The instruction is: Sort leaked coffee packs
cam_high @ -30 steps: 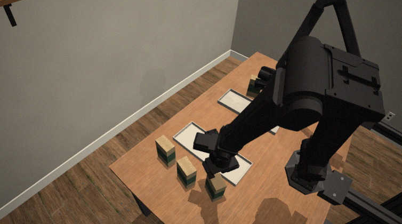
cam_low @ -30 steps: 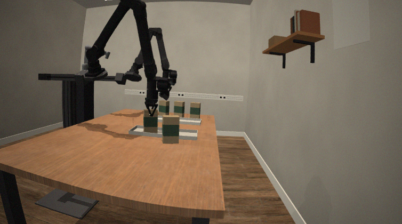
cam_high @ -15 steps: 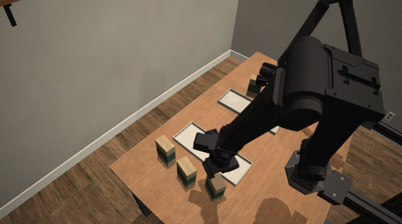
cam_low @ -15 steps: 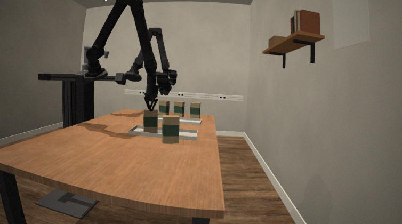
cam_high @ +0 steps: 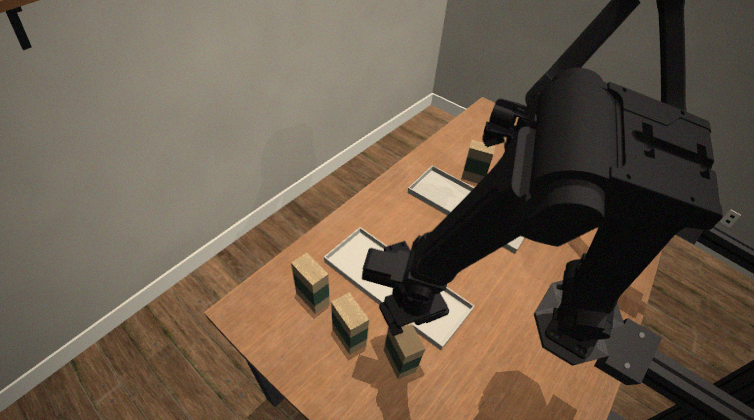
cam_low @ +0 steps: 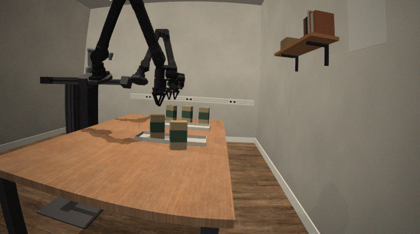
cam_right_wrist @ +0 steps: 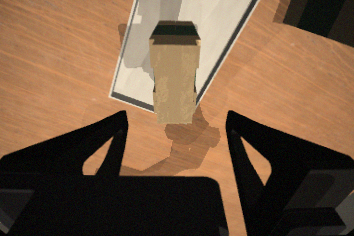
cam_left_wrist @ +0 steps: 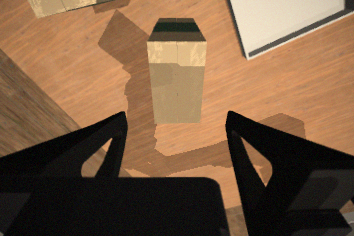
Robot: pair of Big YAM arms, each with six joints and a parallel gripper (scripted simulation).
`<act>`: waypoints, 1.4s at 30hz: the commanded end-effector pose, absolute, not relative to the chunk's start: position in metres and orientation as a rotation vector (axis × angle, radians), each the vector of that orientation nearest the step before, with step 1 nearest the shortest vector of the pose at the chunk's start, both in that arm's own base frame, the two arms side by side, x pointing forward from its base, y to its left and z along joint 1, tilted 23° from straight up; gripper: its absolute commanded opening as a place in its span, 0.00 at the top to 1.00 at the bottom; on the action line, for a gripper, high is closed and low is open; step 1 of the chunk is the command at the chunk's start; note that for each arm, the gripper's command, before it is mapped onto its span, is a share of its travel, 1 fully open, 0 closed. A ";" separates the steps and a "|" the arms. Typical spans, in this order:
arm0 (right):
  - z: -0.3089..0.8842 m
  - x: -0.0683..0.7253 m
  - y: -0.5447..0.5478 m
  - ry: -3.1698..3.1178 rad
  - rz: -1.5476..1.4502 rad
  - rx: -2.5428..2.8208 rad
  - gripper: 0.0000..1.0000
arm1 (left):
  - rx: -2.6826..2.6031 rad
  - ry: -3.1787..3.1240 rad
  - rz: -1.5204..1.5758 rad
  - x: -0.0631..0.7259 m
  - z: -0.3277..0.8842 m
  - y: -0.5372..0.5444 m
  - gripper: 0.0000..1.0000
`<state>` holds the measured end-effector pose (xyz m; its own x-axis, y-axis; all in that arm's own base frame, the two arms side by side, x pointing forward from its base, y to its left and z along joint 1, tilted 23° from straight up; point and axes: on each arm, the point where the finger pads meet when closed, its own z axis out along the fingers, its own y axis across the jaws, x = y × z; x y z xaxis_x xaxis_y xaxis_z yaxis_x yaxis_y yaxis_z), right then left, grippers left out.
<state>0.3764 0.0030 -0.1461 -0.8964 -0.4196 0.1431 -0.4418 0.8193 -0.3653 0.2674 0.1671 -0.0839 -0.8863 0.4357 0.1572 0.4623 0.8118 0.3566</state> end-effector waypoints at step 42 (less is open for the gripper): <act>-0.085 0.537 -0.119 -3.014 0.633 0.541 0.24 | -0.456 -3.031 -0.638 0.408 -0.061 0.194 0.24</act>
